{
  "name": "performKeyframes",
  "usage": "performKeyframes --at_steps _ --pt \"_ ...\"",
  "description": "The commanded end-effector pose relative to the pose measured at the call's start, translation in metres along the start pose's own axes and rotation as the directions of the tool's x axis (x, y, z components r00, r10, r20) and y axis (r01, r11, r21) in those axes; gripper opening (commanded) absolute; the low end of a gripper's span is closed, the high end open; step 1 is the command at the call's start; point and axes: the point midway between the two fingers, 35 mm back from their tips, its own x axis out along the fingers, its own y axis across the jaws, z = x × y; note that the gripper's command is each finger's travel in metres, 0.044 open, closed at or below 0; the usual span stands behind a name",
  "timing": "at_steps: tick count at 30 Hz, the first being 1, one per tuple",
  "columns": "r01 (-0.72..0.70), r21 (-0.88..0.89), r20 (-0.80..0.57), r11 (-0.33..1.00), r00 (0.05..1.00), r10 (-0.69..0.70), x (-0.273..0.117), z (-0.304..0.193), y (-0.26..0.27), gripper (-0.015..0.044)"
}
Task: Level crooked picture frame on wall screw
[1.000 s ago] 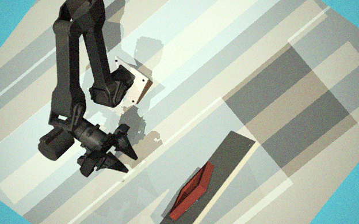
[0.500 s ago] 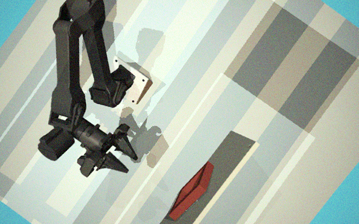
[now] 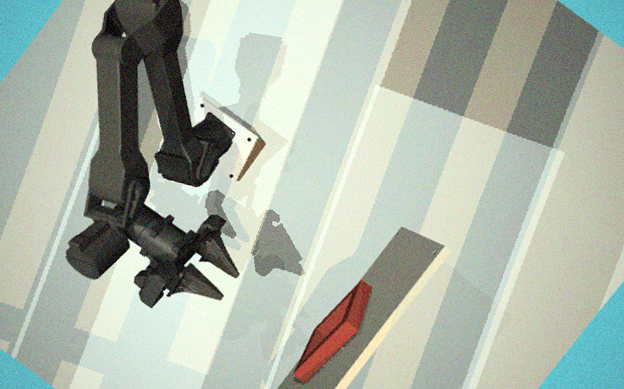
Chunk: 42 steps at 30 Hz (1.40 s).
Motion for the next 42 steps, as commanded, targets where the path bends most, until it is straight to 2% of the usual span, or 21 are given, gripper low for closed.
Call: performKeyframes --at_steps 1,36,42 --pt "0.000 0.009 -0.006 1.000 1.000 0.000 0.000 -0.001 -0.001 0.0260" --pt "0.000 0.009 -0.006 1.000 1.000 0.000 0.000 -0.001 -0.001 0.0260" --pt "-0.016 -0.031 0.007 0.999 1.000 0.016 0.033 0.023 -0.015 0.0260"
